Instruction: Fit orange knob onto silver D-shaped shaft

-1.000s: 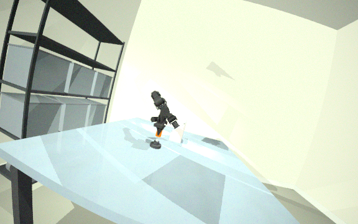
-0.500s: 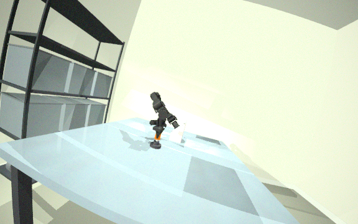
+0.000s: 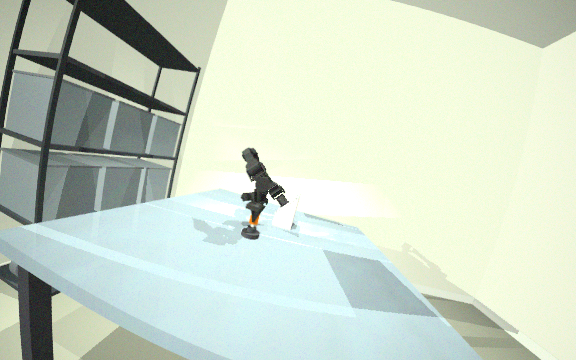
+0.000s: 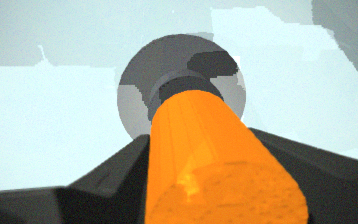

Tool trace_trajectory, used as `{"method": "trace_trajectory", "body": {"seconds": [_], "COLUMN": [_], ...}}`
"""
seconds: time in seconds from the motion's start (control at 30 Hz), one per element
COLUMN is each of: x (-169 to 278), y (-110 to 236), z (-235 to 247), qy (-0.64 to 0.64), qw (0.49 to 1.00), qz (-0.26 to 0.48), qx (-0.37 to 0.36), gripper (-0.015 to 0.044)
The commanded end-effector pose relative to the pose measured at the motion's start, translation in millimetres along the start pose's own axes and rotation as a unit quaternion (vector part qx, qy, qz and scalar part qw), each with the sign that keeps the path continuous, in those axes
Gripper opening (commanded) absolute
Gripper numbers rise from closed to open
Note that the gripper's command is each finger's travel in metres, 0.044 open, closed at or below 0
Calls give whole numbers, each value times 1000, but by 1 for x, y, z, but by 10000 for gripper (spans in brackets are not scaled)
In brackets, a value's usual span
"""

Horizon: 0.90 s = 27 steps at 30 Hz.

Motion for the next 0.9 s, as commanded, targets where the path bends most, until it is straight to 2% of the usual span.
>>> {"method": "trace_trajectory", "body": {"seconds": [0.0,0.87], "x": [-1,-1], "y": [2,-1], "z": [4,-2], "qy": [-4,-3], "qw": [1000,1000], "qz": [-1,-1], "qx": [-4,-4], "gripper": [0,0]}}
Point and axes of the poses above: the point midway between the two fingers, 35 mm back from their tips, its own y axis back along the fingers, its own z axis across the jaws, x = y × z, the point moved 5 cm from there along y, back along the fingers, and after that the axes turned 10 degrees about -y, right-handed, at the moved point
